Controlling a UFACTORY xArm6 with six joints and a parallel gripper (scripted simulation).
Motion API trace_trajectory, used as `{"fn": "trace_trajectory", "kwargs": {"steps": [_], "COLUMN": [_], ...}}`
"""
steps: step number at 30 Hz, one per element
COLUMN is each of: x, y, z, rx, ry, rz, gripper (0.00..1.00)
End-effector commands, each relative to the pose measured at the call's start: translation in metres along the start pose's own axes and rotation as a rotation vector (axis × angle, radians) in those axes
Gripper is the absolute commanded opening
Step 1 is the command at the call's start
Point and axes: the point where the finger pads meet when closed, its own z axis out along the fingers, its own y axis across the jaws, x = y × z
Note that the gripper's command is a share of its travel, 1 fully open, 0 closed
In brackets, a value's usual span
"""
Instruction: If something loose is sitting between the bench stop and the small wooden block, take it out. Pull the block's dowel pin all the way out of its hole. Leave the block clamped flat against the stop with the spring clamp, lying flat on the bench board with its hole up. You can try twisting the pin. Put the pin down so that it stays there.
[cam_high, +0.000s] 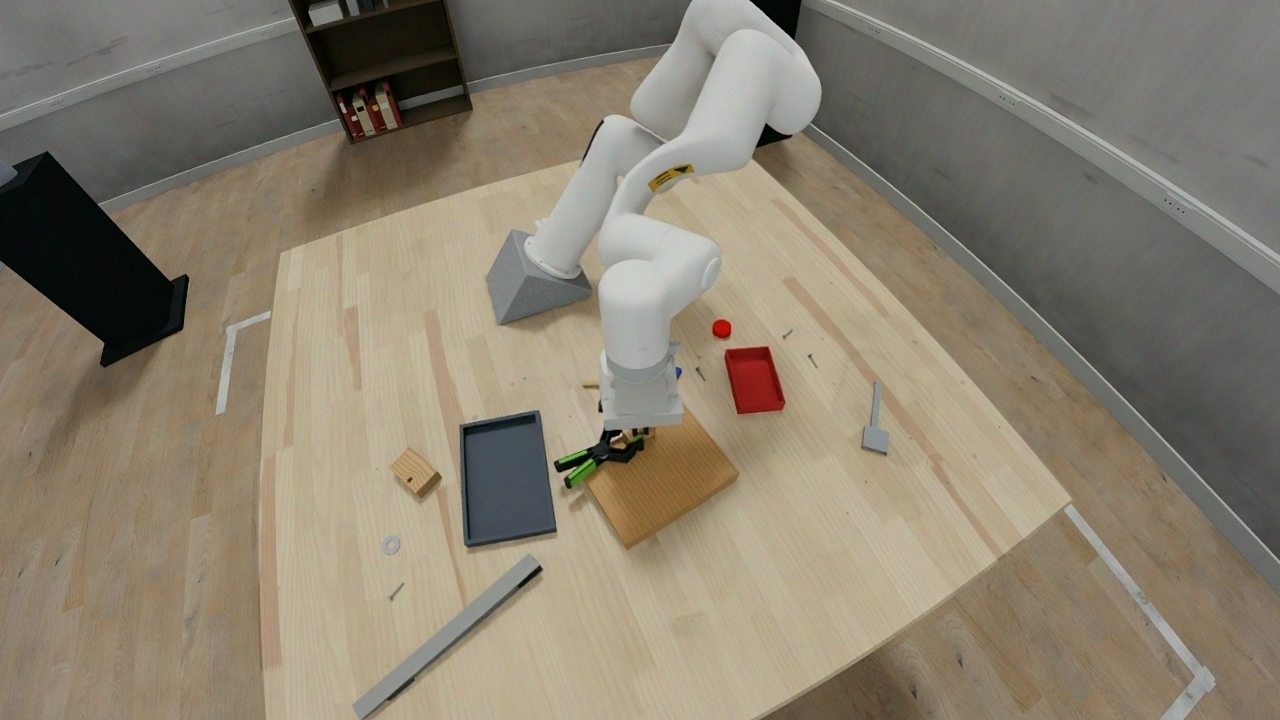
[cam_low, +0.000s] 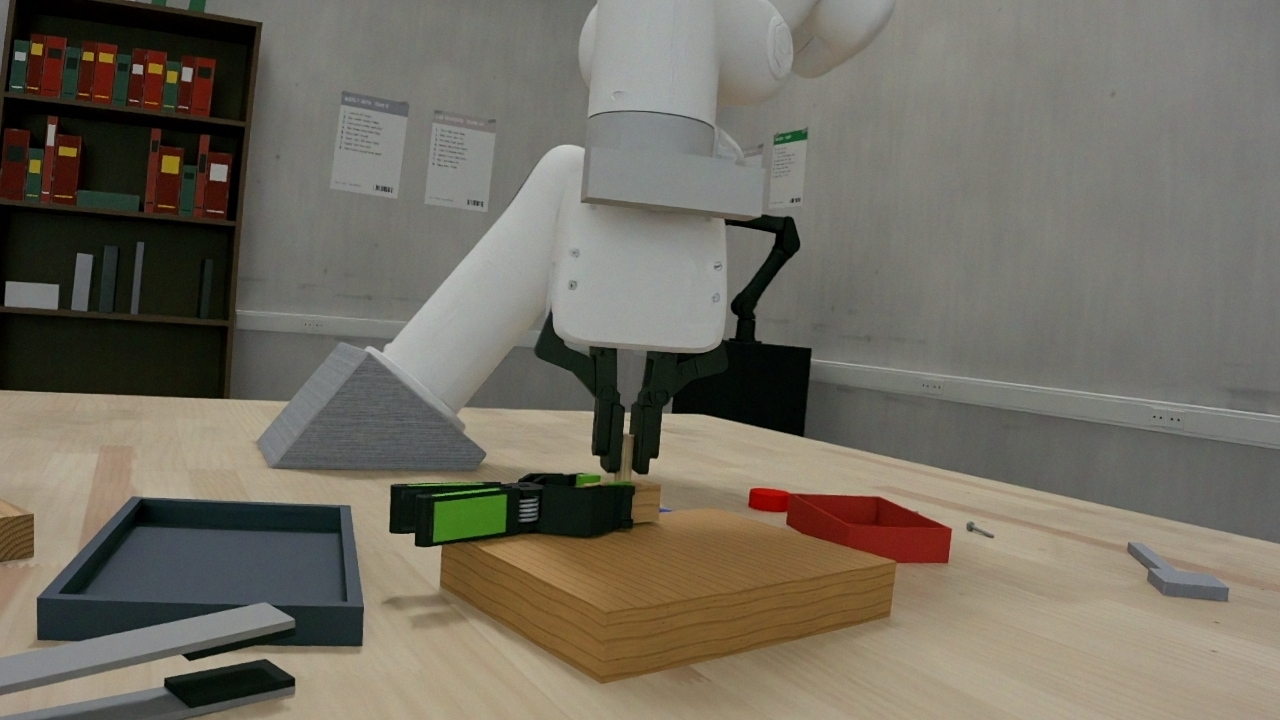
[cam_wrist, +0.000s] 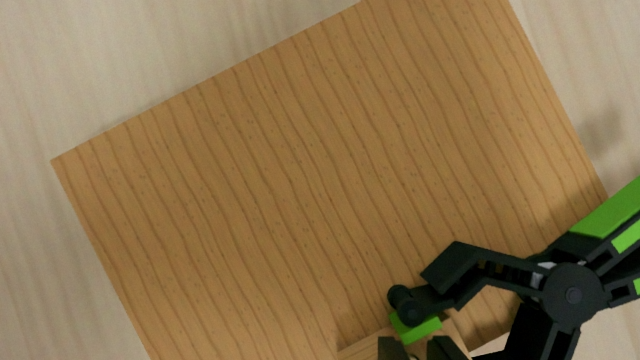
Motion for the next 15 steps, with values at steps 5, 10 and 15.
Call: {"fn": "trace_trajectory", "kwargs": {"steps": [5, 10, 15], "x": [0.0014, 0.0014, 0.0014], "y": [-0.0003, -0.0003, -0.0003], "z": [-0.0018, -0.0022, -0.0024], "rx": [-0.003, -0.003, -0.003], "ry": [0.002, 0.002, 0.002], "rz": [0.183, 0.202, 0.099], "gripper": [0.00, 0.00, 0.00]}}
